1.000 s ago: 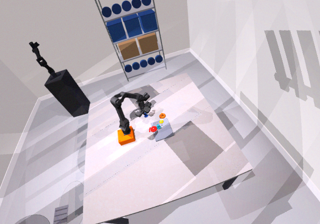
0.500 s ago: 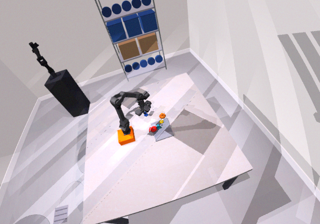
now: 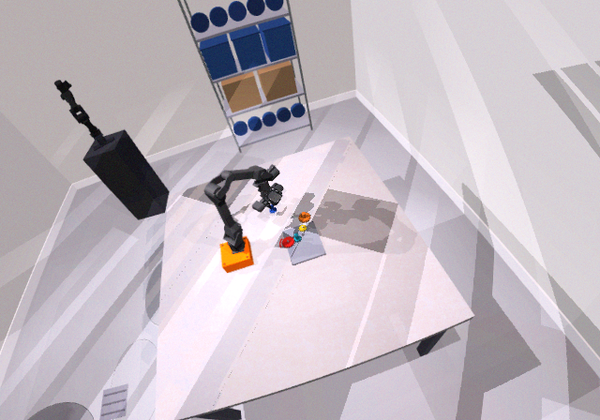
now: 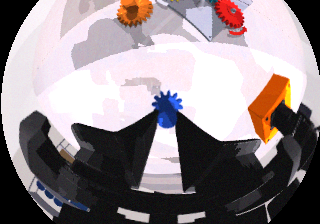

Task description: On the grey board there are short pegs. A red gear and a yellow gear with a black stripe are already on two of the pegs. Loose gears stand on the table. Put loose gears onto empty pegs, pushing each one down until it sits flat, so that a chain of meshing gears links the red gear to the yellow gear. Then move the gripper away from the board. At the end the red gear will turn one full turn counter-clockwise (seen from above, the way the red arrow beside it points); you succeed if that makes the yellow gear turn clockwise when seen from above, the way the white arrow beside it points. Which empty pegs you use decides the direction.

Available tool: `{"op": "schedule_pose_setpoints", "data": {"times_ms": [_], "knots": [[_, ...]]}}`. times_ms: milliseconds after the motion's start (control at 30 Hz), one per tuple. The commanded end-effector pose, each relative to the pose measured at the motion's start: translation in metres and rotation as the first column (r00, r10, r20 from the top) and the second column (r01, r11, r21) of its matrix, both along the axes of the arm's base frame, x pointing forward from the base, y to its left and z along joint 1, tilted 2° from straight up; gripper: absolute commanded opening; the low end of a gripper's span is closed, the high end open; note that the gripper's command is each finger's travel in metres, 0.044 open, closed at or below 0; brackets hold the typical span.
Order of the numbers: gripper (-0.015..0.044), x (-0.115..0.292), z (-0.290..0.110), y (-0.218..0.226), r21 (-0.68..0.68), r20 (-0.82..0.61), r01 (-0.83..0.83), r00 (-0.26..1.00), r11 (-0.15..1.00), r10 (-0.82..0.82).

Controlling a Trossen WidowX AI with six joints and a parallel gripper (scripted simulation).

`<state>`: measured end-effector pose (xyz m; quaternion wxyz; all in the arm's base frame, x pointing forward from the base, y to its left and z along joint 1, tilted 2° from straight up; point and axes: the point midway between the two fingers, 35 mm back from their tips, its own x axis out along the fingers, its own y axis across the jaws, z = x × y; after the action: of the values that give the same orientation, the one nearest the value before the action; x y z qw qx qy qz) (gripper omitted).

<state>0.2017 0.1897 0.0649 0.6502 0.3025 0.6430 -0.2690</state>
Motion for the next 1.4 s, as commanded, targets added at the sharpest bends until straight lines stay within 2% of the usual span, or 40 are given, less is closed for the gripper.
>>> {"op": "schedule_pose_setpoints", "data": {"times_ms": [0, 1133, 1367], "knots": [[0.0000, 0.001, 0.011, 0.001, 0.003, 0.005, 0.002, 1.000, 1.000, -0.002], [0.0000, -0.007, 0.093, -0.005, 0.003, 0.005, 0.002, 1.000, 1.000, -0.002], [0.0000, -0.003, 0.095, -0.008, 0.003, 0.005, 0.002, 1.000, 1.000, -0.002]]}}
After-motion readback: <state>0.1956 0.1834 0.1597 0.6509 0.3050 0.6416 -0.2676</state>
